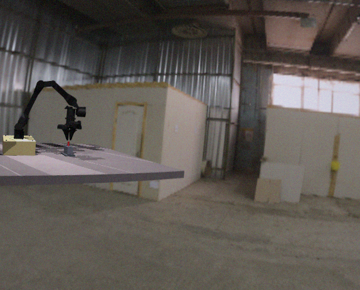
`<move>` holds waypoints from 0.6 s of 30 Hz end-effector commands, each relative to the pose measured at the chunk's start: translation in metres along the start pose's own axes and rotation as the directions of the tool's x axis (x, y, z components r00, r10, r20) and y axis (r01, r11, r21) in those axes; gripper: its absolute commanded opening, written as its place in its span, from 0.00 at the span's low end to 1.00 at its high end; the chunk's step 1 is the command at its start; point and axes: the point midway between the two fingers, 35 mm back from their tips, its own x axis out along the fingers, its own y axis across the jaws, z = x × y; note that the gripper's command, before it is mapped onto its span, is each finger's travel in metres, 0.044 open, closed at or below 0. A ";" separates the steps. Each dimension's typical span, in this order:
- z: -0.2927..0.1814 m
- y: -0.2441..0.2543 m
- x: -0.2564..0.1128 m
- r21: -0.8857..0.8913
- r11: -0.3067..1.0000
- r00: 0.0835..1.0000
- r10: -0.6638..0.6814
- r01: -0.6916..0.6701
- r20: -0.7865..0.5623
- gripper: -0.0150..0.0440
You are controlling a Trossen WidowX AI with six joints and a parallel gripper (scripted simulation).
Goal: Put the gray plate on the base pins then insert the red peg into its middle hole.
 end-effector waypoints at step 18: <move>-0.001 0.000 -0.008 -0.005 1.000 1.000 -0.004 0.004 0.001 0.51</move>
